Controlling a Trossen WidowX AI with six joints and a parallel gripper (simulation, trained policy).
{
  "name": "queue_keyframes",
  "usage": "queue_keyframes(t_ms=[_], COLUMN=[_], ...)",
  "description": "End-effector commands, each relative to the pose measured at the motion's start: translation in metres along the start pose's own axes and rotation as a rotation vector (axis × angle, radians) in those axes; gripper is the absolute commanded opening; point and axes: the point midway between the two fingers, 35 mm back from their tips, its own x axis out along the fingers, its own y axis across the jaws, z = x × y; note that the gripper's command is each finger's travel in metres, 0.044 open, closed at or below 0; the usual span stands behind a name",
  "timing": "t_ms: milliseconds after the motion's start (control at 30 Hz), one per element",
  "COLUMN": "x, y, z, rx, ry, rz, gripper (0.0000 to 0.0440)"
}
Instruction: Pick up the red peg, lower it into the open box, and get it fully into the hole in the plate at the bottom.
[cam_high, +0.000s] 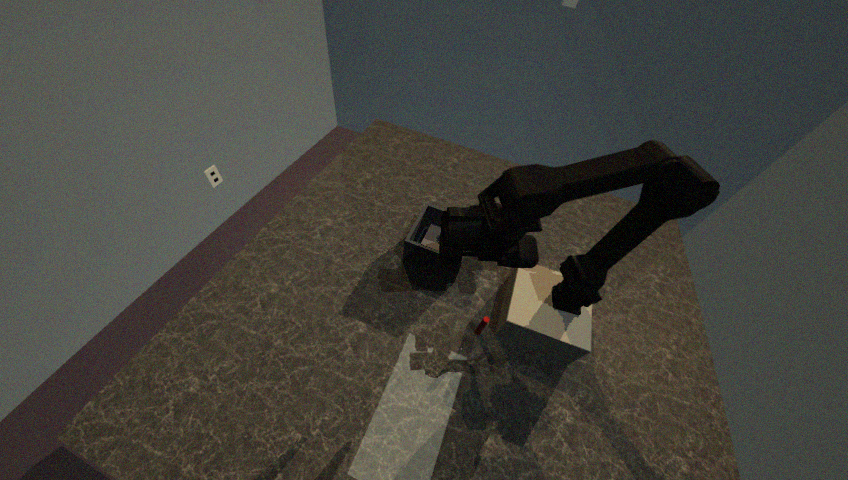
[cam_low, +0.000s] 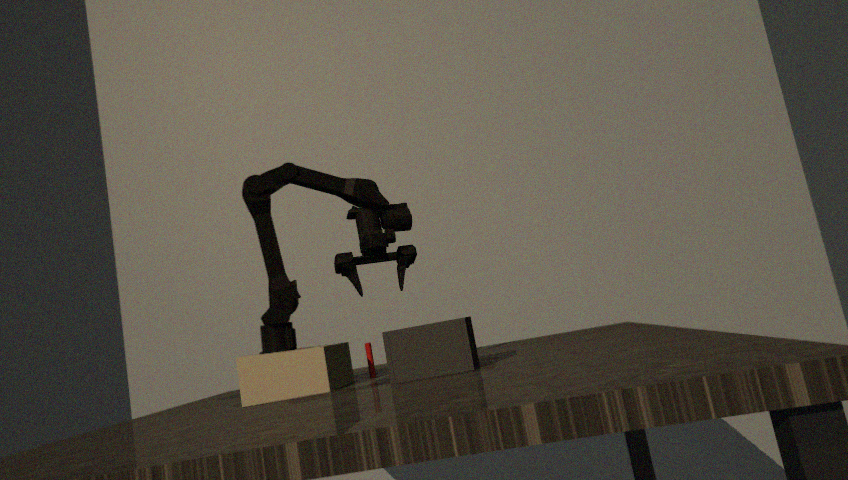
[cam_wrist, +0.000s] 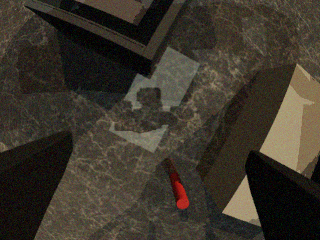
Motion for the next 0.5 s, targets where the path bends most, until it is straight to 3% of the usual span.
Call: queue_keyframes(t_ms=[0, 467], x=[0.01, 0.056], y=[-0.008, -0.016], z=[-0.015, -0.053], rx=[-0.032, -0.088], ry=[0.025, 0.072], rz=[-0.049, -0.146], gripper=[0.044, 0.044])
